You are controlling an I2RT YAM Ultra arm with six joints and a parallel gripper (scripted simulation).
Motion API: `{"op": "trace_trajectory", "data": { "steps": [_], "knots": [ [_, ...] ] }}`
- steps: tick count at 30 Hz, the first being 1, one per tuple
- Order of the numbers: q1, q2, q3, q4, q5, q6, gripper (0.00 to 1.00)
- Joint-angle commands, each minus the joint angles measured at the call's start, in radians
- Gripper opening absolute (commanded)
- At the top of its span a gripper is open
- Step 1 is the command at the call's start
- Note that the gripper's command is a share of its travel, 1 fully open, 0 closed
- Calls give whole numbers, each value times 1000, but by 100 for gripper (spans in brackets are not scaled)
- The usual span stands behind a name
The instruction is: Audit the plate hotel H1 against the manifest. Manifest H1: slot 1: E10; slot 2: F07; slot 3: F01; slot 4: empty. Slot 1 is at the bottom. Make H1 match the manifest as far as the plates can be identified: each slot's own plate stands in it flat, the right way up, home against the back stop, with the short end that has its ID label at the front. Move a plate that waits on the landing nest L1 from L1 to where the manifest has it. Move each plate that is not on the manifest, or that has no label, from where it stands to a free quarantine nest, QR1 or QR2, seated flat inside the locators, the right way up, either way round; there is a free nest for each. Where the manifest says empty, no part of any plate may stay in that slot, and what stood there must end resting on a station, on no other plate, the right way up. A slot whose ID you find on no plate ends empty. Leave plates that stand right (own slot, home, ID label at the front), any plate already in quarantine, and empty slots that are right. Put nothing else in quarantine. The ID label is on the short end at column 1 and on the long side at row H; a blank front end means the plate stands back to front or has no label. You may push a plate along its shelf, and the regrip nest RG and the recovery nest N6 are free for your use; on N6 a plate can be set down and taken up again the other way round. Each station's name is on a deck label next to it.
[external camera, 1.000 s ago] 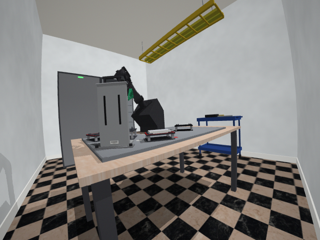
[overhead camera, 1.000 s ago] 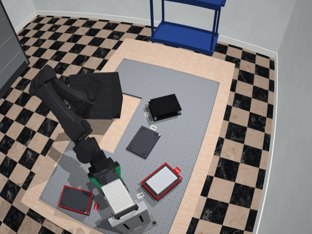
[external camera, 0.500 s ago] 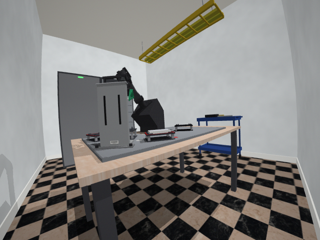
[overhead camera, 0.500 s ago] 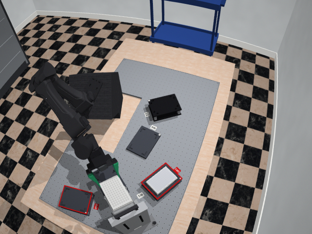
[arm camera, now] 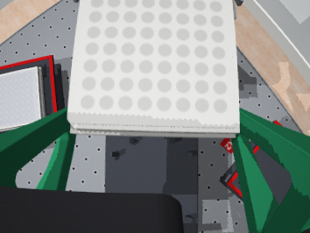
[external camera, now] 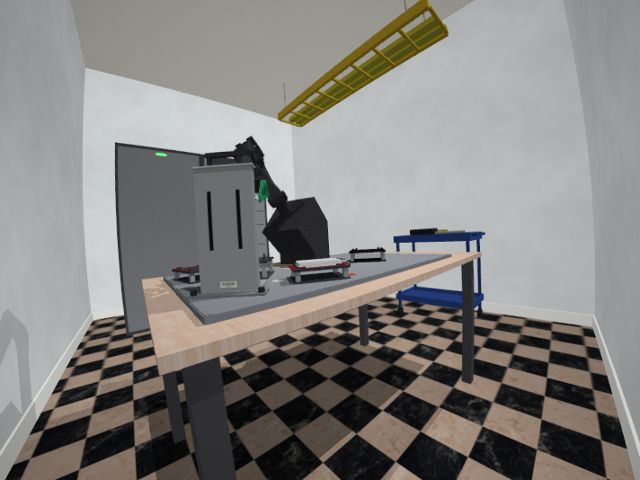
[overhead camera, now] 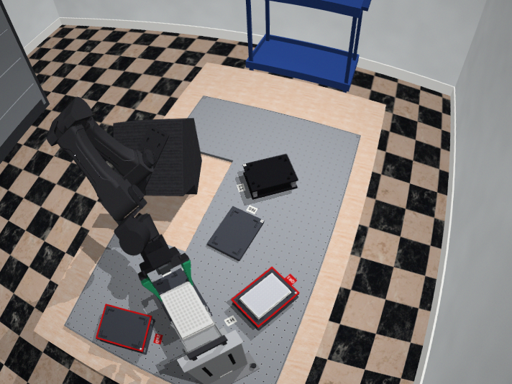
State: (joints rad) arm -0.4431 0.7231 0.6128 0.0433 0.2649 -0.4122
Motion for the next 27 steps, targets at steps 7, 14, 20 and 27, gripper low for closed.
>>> {"op": "trace_trajectory", "data": {
  "steps": [7,14,20,27],
  "knots": [
    [-15,-81,-48,-19,-21,-4,87],
    [-20,-117,-74,-30,-28,-4,87],
    [-26,-148,-94,-42,-33,-5,87],
    [-35,-194,-122,-59,-43,-5,87]
  ]
}}
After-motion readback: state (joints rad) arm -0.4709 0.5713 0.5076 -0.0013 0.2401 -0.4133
